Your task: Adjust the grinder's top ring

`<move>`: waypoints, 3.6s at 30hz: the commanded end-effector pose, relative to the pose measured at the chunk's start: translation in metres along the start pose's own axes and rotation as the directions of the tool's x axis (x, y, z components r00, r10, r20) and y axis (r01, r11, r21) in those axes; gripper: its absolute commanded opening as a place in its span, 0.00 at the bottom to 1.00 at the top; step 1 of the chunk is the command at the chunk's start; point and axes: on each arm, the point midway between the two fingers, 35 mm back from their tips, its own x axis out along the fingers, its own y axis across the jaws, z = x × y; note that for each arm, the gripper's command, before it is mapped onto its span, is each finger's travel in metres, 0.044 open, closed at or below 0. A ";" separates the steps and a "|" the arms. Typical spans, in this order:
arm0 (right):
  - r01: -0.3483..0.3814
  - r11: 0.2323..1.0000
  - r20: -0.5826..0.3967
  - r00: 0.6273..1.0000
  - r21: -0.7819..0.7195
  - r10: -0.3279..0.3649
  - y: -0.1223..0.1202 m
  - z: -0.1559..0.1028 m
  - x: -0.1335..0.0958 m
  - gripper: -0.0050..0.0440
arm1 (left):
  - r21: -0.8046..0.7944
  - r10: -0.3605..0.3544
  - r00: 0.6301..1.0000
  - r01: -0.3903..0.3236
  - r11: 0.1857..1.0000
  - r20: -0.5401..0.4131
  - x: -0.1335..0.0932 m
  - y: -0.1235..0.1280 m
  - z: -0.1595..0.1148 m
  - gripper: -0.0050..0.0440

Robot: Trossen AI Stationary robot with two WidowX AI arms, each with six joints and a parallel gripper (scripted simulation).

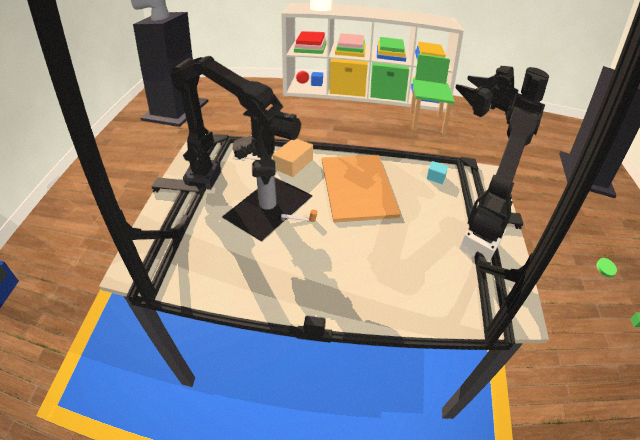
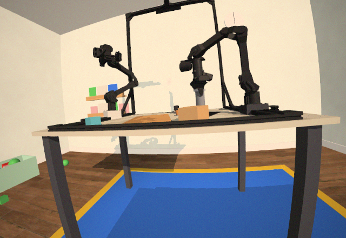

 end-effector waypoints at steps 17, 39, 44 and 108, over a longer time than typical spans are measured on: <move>0.000 1.000 0.000 1.000 0.000 0.000 0.000 0.000 0.000 0.92 | -0.129 -0.001 1.000 0.001 0.992 -0.001 0.000 0.000 0.000 0.90; 0.000 1.000 0.000 1.000 0.000 0.000 0.000 0.000 0.000 0.92 | -0.715 -0.002 1.000 0.001 0.699 0.000 0.000 0.000 0.000 0.92; 0.000 1.000 0.000 1.000 0.000 0.000 0.000 0.000 0.000 0.92 | -0.887 -0.002 1.000 0.001 0.462 0.000 0.000 0.000 0.000 0.92; 0.000 1.000 0.000 1.000 0.000 0.000 0.000 0.000 0.000 0.92 | -0.989 -0.002 1.000 0.000 -0.151 0.000 0.000 0.000 0.001 0.81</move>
